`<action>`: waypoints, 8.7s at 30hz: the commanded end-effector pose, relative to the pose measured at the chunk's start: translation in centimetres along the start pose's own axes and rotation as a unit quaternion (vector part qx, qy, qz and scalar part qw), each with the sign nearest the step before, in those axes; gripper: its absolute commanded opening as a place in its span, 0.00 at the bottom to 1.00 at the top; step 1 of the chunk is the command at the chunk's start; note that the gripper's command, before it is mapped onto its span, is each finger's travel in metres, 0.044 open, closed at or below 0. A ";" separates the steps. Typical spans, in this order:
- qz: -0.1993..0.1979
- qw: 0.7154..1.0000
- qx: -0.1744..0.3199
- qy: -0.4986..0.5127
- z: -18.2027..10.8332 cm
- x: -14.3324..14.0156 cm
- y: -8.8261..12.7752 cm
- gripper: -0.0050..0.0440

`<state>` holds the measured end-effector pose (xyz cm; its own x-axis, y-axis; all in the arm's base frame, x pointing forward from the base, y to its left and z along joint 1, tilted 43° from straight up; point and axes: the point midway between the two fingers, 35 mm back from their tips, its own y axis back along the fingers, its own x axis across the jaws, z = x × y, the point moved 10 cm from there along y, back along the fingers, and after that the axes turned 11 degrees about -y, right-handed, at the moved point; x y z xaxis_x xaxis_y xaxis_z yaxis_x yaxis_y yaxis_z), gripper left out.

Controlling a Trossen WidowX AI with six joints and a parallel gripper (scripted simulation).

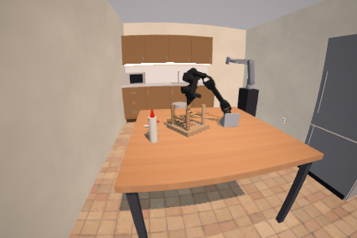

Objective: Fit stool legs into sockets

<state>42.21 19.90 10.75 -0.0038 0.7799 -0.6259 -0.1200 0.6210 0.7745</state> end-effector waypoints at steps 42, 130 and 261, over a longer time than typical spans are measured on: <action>-0.025 0.997 0.004 -0.078 -15.8 -6.7 4.1 0.10; -0.011 0.996 -0.010 -0.085 -15.5 -7.1 4.8 0.10; -0.082 0.952 -0.018 -0.295 -8.8 -21.3 0.7 0.10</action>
<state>33.31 2.95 23.89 0.5797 0.5911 -0.5608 -0.1211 0.7432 0.6581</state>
